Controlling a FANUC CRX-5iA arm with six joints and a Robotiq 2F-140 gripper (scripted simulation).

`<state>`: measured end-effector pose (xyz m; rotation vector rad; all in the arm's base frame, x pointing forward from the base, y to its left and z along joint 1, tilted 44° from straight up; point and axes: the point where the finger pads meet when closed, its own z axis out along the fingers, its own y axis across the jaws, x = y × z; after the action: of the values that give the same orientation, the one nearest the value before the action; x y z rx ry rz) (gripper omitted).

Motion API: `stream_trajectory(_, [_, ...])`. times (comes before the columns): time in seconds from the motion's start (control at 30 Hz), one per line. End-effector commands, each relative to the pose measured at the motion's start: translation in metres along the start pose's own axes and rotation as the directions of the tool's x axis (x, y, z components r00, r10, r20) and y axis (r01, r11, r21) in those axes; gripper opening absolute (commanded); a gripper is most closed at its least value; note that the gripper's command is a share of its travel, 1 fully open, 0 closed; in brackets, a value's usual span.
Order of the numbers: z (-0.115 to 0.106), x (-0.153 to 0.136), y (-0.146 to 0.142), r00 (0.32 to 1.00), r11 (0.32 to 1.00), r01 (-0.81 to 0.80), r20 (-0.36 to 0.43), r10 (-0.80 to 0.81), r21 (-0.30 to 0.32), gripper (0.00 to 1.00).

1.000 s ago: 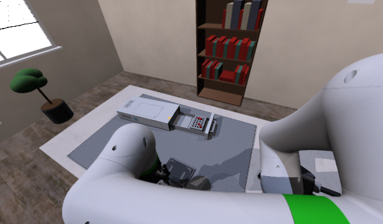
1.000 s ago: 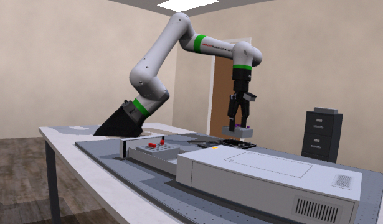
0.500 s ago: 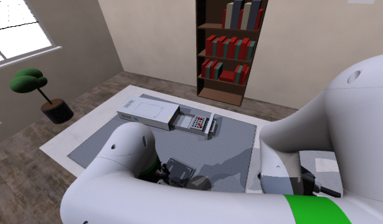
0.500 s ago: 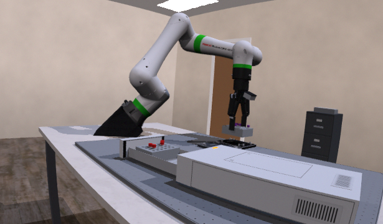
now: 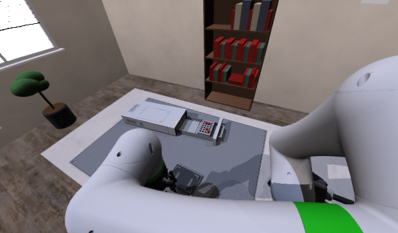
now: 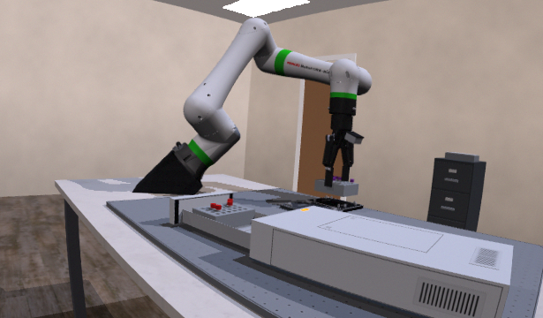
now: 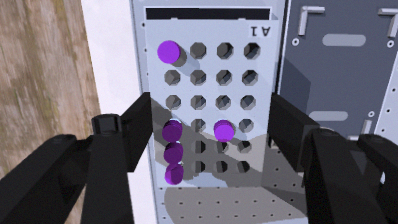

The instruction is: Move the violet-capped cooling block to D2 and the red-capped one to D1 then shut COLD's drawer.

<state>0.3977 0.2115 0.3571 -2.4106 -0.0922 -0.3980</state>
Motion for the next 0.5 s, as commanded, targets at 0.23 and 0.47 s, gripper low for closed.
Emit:
stream_trajectory(0.23, [0.0038,0.0005,-0.0001,1.000,1.000,0.000,-0.002,0.000,0.000,0.10])
stream_trajectory(0.47, [0.0058,0.0005,-0.0001,1.000,1.000,0.000,-0.002,0.000,0.000,0.10])
